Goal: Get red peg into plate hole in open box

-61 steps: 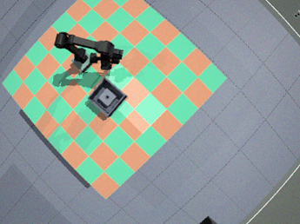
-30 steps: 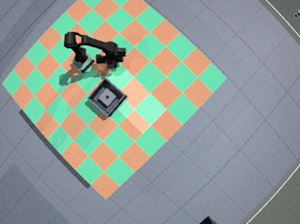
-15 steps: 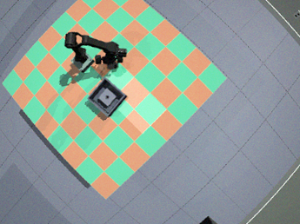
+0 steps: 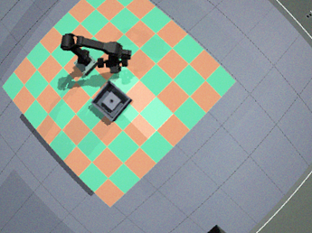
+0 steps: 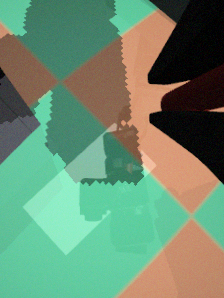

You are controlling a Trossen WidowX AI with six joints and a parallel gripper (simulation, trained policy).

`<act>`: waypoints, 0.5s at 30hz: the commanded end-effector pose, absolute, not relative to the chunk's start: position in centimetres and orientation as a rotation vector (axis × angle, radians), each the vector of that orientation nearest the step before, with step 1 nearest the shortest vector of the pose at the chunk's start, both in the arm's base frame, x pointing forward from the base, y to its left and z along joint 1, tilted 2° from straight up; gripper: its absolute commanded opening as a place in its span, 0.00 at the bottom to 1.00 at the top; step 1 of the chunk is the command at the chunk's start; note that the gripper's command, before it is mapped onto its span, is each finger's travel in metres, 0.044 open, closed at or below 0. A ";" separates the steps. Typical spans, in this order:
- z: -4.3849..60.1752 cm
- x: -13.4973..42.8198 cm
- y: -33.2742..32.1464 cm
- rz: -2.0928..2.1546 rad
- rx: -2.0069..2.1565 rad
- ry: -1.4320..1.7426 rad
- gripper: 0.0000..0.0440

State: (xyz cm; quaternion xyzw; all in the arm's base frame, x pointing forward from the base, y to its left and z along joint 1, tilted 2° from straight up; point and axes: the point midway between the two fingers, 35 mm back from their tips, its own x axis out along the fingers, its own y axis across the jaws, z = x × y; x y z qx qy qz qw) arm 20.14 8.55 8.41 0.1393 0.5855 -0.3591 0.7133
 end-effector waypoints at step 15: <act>12.8 25.2 3.9 -0.916 0.471 1.131 0.00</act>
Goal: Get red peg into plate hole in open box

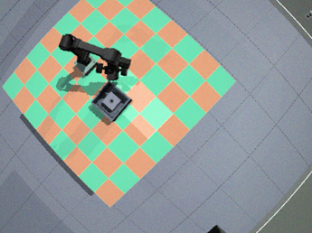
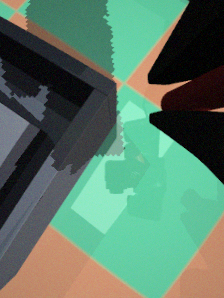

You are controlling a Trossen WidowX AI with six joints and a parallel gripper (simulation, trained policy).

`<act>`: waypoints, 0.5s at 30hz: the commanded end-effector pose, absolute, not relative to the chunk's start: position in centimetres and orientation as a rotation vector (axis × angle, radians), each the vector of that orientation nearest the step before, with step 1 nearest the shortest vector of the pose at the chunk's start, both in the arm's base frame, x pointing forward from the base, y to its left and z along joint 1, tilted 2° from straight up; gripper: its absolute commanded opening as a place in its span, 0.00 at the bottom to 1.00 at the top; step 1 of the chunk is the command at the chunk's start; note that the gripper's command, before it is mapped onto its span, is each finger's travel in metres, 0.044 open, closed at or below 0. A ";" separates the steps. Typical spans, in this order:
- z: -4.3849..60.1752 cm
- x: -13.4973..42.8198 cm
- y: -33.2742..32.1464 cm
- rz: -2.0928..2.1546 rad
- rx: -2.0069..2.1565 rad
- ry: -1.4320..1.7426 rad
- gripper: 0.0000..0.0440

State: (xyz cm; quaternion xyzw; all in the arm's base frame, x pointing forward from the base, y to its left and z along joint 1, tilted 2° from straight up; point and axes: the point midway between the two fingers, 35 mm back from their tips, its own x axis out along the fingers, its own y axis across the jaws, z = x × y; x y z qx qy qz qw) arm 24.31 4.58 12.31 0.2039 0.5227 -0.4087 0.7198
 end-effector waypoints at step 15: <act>12.8 29.5 -2.0 -0.988 0.556 1.058 0.00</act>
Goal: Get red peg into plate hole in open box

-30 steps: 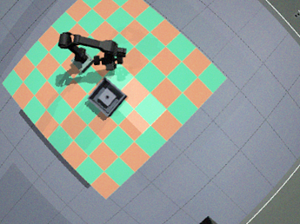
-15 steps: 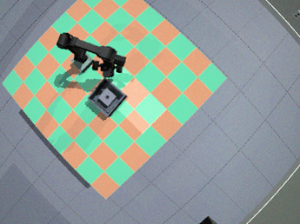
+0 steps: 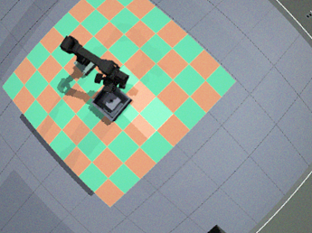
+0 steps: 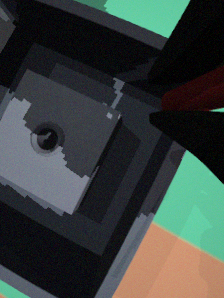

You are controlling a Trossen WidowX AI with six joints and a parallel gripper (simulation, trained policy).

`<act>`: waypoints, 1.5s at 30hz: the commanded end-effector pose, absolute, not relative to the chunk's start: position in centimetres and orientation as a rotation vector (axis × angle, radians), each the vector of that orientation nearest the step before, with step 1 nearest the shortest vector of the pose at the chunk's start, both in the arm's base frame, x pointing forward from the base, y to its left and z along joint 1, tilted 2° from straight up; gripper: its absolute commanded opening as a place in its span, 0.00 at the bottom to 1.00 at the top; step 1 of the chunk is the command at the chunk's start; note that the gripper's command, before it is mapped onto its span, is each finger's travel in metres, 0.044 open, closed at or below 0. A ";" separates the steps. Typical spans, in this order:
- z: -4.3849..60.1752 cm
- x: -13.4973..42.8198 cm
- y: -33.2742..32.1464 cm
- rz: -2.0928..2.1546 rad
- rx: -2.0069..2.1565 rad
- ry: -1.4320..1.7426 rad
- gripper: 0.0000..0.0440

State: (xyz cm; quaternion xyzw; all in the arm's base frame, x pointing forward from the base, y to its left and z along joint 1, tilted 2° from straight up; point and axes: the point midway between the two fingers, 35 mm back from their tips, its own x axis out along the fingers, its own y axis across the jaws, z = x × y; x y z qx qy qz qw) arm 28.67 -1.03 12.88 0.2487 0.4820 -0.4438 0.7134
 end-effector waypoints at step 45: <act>7.5 38.1 -9.6 -0.699 0.545 1.252 0.97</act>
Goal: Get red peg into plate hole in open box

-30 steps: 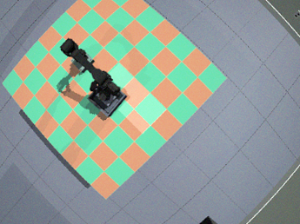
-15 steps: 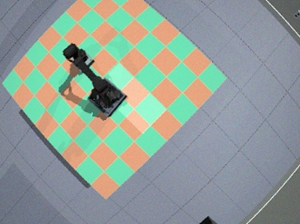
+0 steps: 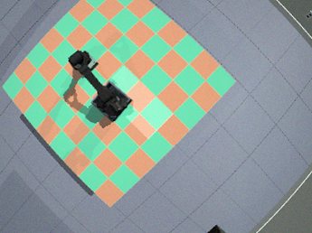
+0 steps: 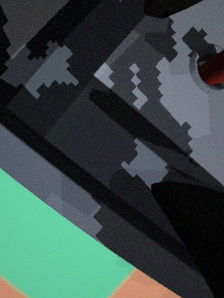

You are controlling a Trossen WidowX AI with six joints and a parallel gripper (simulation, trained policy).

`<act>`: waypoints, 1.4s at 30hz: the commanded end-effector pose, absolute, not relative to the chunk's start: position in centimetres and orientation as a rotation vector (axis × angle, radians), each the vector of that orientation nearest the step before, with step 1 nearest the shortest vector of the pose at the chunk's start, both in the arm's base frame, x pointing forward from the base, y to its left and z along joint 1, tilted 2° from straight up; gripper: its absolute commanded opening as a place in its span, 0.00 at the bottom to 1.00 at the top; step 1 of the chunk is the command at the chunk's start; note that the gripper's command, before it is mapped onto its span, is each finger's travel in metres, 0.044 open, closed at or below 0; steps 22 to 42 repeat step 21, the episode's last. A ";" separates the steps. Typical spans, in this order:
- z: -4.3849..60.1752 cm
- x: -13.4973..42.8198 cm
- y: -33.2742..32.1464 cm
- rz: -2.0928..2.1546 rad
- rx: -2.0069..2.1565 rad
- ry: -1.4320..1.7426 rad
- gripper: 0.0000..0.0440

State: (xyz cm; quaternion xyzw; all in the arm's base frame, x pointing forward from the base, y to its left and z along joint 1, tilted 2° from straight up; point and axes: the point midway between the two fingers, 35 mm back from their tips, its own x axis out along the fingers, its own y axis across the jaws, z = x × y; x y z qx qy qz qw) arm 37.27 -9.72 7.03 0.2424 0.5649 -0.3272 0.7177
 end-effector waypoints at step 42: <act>11.2 43.1 -8.1 -0.545 0.598 1.198 1.00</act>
